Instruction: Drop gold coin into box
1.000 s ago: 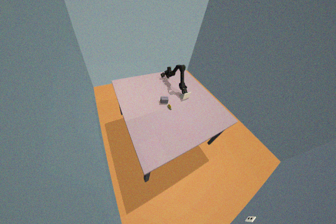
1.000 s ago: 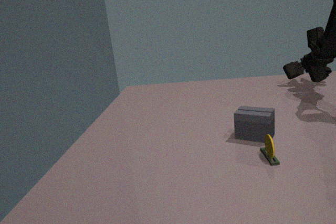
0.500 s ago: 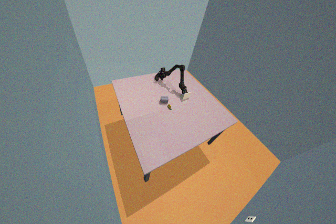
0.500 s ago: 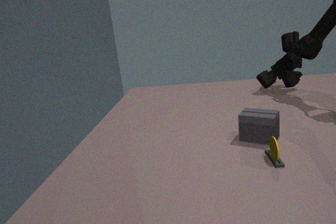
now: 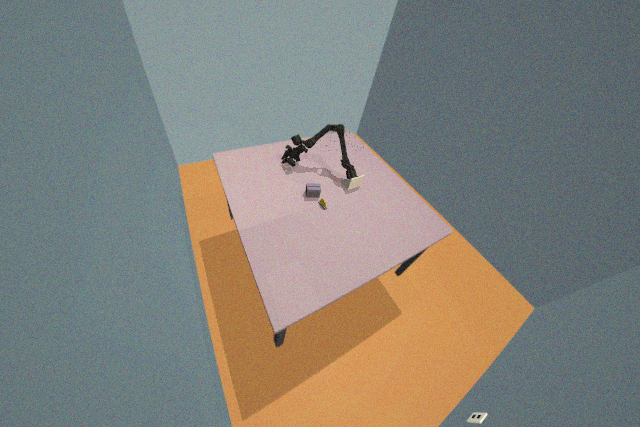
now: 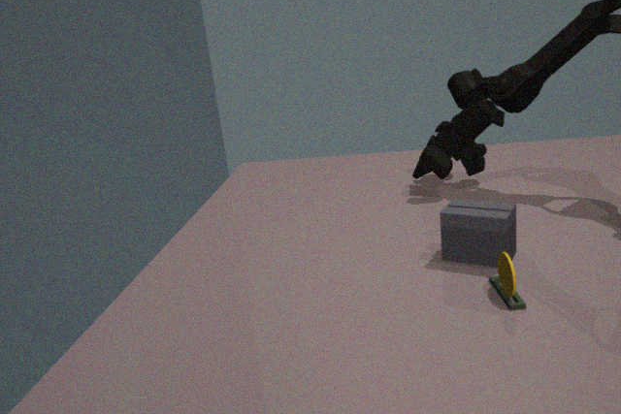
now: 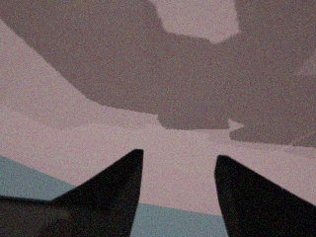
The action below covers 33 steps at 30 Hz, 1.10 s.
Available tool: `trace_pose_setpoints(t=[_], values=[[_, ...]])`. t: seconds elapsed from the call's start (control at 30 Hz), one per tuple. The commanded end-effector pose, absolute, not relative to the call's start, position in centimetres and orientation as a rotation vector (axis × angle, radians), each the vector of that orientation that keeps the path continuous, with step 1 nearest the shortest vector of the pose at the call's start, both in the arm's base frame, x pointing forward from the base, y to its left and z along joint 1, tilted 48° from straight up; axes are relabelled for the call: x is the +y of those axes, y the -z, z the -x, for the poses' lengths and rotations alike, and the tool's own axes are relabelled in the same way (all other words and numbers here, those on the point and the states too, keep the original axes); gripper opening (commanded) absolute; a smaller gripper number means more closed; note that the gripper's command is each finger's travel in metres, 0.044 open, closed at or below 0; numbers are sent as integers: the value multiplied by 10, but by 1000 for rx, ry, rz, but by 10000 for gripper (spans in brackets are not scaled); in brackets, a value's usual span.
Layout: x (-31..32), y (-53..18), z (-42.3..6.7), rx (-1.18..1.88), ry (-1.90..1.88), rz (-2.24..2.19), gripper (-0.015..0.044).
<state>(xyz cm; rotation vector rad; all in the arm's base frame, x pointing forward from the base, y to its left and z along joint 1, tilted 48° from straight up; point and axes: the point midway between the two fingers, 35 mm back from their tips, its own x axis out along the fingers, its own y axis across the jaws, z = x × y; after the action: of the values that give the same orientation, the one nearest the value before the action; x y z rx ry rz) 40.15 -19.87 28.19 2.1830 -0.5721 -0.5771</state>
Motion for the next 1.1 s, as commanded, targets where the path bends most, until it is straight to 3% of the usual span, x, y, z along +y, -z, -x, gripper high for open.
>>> trace_pose_setpoints(t=[0.0, 0.23, 0.43, 0.77, 1.07], values=[[-161, -243, -427, -395, 708, -2159, 161], [-68, -162, -451, -23, 963, -2023, 161], [14, -98, -436, 285, 1149, -1784, 161], [131, -18, -356, 634, 1324, -1094, 161], [191, 4, -277, 682, 1256, -429, 161]])
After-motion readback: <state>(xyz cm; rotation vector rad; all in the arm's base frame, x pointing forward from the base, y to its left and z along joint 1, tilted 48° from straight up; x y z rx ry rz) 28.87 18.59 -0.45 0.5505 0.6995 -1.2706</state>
